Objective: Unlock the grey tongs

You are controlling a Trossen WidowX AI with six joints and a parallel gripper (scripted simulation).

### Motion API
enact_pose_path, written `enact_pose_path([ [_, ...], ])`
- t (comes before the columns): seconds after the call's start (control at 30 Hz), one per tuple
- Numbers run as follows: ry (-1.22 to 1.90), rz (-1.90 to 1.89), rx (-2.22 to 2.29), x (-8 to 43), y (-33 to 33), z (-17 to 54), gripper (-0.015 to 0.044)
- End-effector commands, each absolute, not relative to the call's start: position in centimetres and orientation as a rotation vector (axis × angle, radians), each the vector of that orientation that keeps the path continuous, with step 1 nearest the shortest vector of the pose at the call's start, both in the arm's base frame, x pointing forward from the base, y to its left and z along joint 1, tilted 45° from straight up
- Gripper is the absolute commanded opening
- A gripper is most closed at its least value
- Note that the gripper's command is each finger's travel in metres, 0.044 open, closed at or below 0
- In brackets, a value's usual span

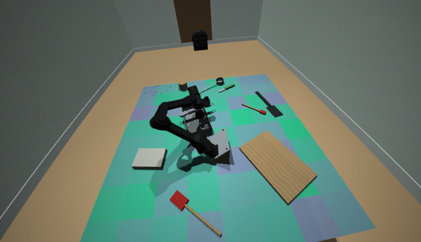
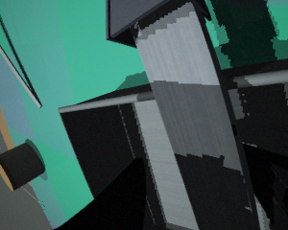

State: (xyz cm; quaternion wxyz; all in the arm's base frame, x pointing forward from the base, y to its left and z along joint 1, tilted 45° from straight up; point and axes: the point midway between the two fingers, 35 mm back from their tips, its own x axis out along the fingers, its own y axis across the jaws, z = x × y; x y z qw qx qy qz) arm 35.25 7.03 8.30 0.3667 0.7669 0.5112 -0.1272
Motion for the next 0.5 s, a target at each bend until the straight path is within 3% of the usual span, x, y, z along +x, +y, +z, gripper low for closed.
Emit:
enact_pose_path([
  [0.0,1.318,-0.344,1.976,35.22,7.40,7.56,0.0260],
  [0.1,1.318,-0.344,1.976,35.23,7.42,7.54,0.0260],
  [0.2,1.317,-0.327,1.972,35.33,7.38,8.04,0.0181],
  [0.47,1.317,-0.327,1.972,35.33,7.38,8.04,0.0128],
])
